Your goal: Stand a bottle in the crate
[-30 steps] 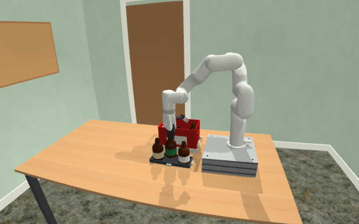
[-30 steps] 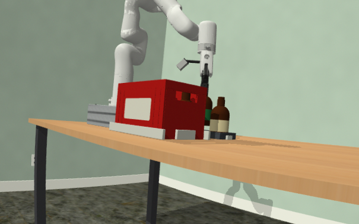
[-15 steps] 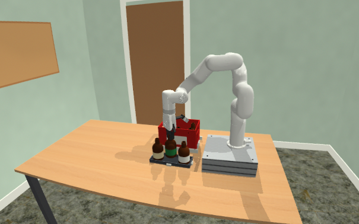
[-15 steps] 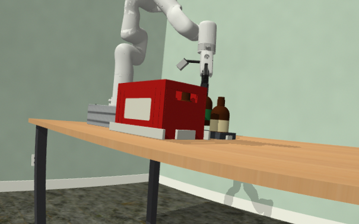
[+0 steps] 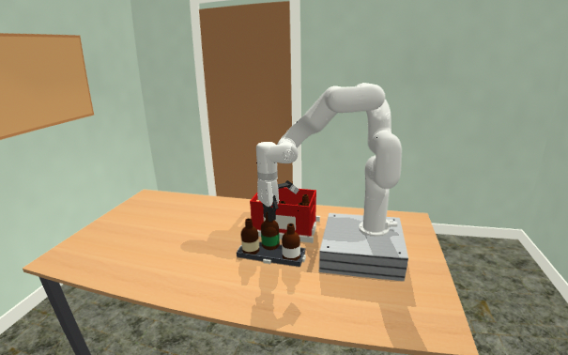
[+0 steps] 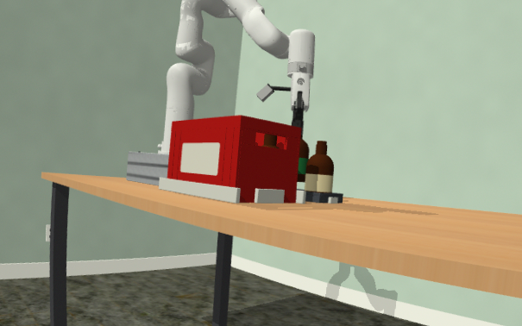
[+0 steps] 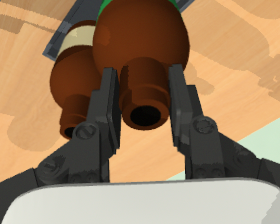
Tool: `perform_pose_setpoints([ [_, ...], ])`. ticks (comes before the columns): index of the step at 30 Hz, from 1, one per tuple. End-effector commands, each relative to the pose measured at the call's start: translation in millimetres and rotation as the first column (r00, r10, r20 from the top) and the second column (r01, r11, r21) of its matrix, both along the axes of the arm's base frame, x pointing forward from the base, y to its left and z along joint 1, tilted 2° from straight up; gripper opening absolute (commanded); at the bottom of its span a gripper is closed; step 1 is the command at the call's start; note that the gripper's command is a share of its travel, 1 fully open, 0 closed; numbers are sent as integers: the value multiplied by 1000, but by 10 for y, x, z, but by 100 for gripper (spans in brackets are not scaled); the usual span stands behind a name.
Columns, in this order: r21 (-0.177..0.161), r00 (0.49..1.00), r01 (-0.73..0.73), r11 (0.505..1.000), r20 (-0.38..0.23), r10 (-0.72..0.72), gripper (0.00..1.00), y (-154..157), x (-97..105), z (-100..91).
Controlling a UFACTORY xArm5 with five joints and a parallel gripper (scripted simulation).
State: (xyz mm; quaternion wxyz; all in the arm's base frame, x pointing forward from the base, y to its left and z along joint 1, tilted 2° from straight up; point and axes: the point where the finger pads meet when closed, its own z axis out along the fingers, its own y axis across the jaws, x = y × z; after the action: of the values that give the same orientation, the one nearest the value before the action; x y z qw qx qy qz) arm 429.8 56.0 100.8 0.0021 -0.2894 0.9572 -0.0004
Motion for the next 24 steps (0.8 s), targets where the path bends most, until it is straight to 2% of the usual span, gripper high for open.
perform_pose_setpoints([
  [1,1,1000,0,1000,4,0,0,1,13,43],
  [24,1,1000,0,1000,4,0,0,8,11,268],
])
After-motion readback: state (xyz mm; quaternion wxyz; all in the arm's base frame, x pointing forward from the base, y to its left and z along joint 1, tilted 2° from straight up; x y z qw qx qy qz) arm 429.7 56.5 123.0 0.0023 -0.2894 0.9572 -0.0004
